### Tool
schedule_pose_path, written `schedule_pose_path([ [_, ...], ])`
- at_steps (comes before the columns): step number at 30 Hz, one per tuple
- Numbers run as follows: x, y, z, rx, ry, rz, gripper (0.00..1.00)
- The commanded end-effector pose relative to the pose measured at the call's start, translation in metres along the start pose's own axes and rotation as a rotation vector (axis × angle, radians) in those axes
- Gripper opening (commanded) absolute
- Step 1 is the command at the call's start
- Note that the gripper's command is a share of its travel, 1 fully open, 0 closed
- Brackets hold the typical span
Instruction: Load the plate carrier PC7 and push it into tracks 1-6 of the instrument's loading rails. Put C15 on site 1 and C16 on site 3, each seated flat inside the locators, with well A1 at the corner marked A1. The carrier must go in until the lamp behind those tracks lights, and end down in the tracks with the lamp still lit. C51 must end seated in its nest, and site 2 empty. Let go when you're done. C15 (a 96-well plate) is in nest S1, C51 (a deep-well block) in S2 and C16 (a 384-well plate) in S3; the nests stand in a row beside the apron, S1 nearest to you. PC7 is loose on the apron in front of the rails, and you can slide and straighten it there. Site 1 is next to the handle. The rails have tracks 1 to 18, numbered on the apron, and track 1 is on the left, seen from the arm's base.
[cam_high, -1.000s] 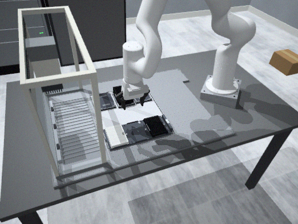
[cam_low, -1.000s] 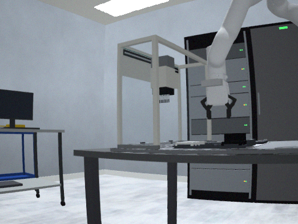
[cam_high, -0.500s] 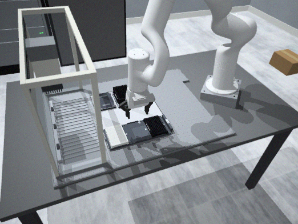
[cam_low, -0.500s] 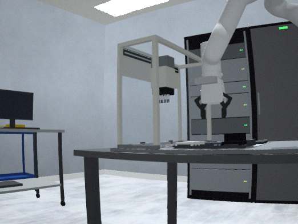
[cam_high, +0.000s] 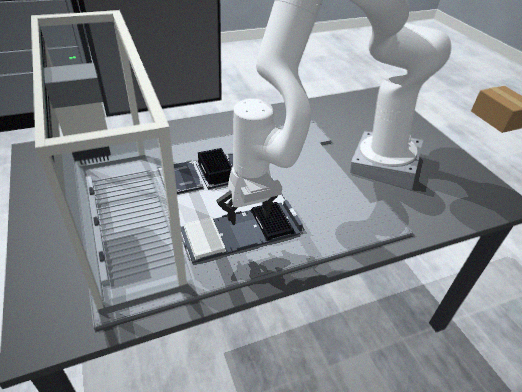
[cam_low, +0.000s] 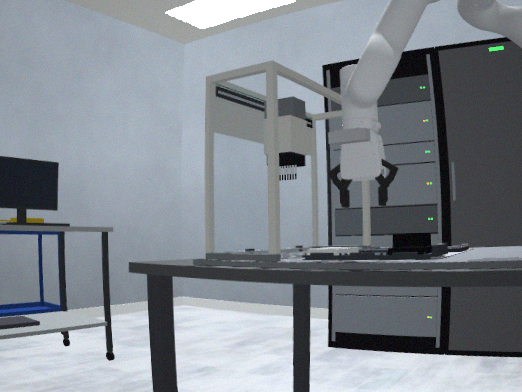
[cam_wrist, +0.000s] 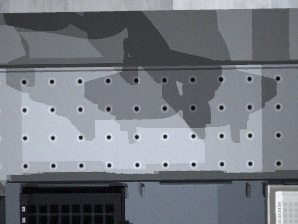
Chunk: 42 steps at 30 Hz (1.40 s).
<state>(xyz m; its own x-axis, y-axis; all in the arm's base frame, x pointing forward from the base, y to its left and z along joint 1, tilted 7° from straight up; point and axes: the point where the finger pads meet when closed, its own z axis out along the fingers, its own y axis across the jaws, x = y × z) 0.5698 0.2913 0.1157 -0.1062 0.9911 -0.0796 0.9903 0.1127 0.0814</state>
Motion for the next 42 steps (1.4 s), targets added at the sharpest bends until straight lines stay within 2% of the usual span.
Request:
schedule_pose_path([
  [1,0.021,0.001,-0.001,-0.002,0.000,0.000,1.00],
  [6,0.042,0.001,-0.001,-0.002,0.000,0.000,1.00],
  [19,0.042,0.001,-0.001,-0.002,0.000,0.000,1.00],
  [42,0.042,0.001,0.034,-0.002,0.000,0.000,1.00],
])
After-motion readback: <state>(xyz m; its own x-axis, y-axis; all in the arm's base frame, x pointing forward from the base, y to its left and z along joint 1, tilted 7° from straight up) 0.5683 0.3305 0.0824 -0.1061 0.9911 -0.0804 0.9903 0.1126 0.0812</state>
